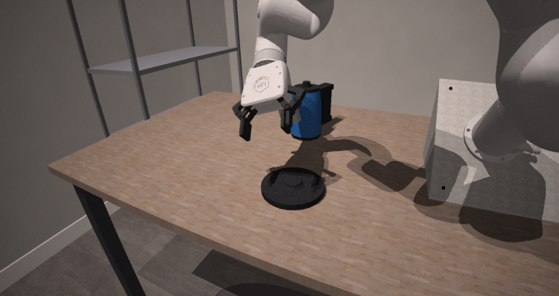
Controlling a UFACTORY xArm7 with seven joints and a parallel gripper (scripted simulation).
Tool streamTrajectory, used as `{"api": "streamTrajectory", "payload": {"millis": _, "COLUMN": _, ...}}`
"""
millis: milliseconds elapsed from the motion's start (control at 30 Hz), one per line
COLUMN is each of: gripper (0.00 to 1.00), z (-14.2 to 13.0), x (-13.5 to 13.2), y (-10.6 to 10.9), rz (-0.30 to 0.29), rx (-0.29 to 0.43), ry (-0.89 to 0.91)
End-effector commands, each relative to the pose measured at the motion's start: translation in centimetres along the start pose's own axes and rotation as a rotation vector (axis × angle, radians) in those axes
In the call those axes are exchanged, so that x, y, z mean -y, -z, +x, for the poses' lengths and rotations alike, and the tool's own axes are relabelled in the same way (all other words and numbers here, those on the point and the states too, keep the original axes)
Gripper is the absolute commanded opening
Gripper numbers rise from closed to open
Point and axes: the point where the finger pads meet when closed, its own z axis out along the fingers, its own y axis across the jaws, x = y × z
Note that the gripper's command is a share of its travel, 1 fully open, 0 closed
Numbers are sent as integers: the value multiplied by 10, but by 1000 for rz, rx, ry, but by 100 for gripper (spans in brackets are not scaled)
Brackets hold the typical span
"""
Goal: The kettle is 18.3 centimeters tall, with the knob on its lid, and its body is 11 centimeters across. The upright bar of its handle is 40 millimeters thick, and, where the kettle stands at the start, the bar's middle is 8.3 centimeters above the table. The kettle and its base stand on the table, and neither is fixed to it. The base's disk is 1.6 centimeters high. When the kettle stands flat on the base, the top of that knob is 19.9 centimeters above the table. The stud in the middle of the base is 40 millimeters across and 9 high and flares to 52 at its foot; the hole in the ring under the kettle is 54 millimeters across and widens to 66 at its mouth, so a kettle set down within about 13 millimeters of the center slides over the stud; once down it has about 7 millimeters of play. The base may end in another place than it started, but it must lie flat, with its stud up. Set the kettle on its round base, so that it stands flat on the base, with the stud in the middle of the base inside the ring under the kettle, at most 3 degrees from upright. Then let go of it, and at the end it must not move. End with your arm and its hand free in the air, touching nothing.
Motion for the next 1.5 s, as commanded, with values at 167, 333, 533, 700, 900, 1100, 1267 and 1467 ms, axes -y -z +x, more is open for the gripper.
{"api": "streamTrajectory", "payload": {"millis": 167, "gripper": 100, "z": -1, "x": 0, "y": 2, "rz": 3, "rx": -2, "ry": 3}}
{"api": "streamTrajectory", "payload": {"millis": 333, "gripper": 100, "z": -1, "x": 0, "y": 2, "rz": 3, "rx": -2, "ry": 3}}
{"api": "streamTrajectory", "payload": {"millis": 533, "gripper": 100, "z": -1, "x": 0, "y": 2, "rz": 3, "rx": -2, "ry": 3}}
{"api": "streamTrajectory", "payload": {"millis": 700, "gripper": 81, "z": -1, "x": 0, "y": 2, "rz": 3, "rx": -5, "ry": 4}}
{"api": "streamTrajectory", "payload": {"millis": 900, "gripper": 81, "z": 0, "x": -3, "y": 1, "rz": -2, "rx": -28, "ry": 16}}
{"api": "streamTrajectory", "payload": {"millis": 1100, "gripper": 81, "z": 2, "x": -7, "y": 1, "rz": -10, "rx": -64, "ry": 35}}
{"api": "streamTrajectory", "payload": {"millis": 1267, "gripper": 81, "z": 5, "x": -16, "y": 1, "rz": -26, "rx": -134, "ry": 73}}
{"api": "streamTrajectory", "payload": {"millis": 1467, "gripper": 81, "z": 11, "x": -32, "y": 5, "rz": -61, "rx": -259, "ry": 144}}
